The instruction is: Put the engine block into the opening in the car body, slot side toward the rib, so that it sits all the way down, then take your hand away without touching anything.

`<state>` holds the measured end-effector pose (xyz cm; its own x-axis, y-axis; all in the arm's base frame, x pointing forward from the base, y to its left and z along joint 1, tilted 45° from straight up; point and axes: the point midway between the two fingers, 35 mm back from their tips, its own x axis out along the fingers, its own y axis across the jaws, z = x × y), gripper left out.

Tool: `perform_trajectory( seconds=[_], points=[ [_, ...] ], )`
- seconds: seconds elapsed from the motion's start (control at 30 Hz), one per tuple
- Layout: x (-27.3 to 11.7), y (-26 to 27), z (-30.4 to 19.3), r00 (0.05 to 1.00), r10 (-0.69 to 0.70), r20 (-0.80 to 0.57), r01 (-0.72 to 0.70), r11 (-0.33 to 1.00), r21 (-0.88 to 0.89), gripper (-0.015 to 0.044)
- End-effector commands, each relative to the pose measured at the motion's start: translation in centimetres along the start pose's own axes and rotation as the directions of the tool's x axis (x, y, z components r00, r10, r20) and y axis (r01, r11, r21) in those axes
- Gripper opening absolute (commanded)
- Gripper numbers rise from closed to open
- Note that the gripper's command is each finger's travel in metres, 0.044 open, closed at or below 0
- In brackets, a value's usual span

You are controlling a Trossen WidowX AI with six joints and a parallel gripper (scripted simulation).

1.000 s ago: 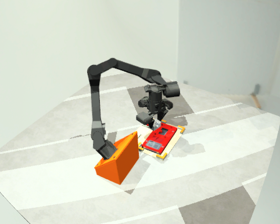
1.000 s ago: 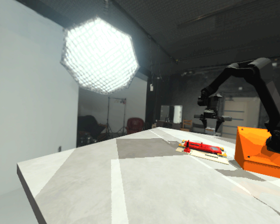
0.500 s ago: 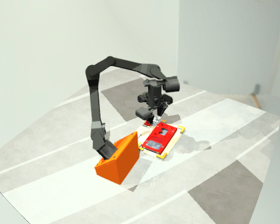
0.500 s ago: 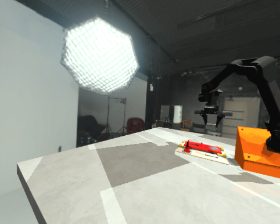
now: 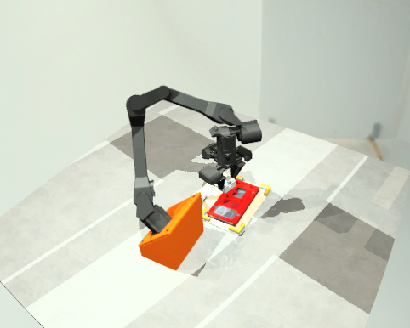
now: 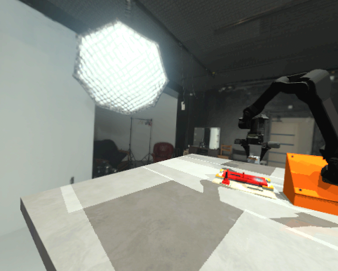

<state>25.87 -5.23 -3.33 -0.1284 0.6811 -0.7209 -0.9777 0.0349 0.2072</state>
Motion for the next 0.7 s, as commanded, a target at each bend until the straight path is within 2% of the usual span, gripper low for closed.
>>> perform_trajectory(
  seconds=[0.0, 0.13, 0.33, 0.67],
  points=[
    [-0.1, 0.1, 0.1, 1.0, -0.002, -0.024, 0.002, 1.0, 0.005, 0.0],
    [-0.1, 0.1, 0.3, 0.998, 0.002, -0.063, -0.001, 1.0, 0.004, 0.0],
    [0.1, 0.1, 0.9, 0.974, 0.013, -0.226, -0.012, 1.0, 0.005, 0.0],
    [0.7, 0.2, 1.9, 0.844, 0.023, -0.536, -0.02, 1.0, 0.012, 0.0]
  ],
)
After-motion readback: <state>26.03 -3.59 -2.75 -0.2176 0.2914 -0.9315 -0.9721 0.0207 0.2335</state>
